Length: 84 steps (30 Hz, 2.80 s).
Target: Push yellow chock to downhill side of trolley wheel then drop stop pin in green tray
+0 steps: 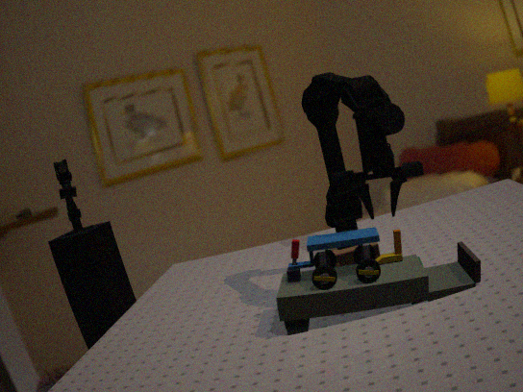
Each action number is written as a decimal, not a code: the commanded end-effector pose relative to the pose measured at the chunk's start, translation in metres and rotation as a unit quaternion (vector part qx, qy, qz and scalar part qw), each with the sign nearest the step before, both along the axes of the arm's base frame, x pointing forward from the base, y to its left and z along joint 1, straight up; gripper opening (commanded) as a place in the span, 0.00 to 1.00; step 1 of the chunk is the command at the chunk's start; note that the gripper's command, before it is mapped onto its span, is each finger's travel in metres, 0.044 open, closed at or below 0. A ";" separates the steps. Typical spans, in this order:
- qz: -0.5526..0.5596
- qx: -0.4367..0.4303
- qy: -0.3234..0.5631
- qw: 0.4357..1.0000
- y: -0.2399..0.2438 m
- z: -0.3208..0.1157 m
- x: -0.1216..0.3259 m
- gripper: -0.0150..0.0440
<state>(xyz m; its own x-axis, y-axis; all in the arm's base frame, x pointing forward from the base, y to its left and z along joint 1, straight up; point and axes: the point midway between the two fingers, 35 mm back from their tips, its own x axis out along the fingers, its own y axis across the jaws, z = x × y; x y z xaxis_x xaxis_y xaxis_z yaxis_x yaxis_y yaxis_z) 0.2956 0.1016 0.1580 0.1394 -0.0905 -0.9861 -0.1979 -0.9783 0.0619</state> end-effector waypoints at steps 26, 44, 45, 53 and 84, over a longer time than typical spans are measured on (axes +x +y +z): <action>-0.609 -0.026 -0.087 0.788 -0.163 0.028 0.016 0.58; -0.609 -0.027 -0.087 0.788 -0.171 0.003 0.018 0.58; -0.609 -0.027 -0.087 0.788 -0.172 0.002 0.018 0.58; -0.609 -0.027 -0.087 0.788 -0.174 -0.004 0.018 0.58; -0.609 -0.026 -0.088 0.788 -0.183 -0.034 0.021 0.35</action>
<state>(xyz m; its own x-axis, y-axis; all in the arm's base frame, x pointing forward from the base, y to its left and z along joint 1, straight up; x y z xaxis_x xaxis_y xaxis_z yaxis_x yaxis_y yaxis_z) 0.3163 -0.0816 0.1234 0.0534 -0.3024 -0.9517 -0.9979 -0.0520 -0.0395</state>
